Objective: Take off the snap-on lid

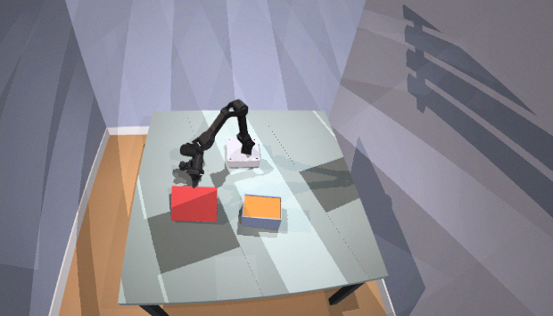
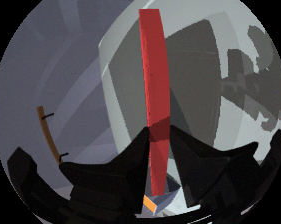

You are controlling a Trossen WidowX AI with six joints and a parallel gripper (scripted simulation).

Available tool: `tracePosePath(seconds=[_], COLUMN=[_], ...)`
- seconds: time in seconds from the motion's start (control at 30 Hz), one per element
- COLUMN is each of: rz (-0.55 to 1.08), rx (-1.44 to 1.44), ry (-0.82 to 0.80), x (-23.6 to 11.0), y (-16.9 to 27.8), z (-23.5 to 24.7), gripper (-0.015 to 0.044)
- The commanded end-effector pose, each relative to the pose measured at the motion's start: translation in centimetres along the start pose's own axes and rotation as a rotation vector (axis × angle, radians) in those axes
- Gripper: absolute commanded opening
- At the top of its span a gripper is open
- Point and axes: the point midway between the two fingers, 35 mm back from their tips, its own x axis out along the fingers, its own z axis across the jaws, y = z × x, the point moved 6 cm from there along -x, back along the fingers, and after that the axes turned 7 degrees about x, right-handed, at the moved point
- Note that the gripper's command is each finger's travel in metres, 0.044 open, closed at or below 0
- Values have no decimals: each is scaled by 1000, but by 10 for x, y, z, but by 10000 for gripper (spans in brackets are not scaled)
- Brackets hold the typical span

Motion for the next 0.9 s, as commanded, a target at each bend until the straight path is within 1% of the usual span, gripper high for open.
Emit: tracePosePath(seconds=[0.0,0.87], rz=[8,9], rx=[20,20], ry=[24,24], x=[6,19], y=[1,0], z=[-11,-27], gripper=[0,0])
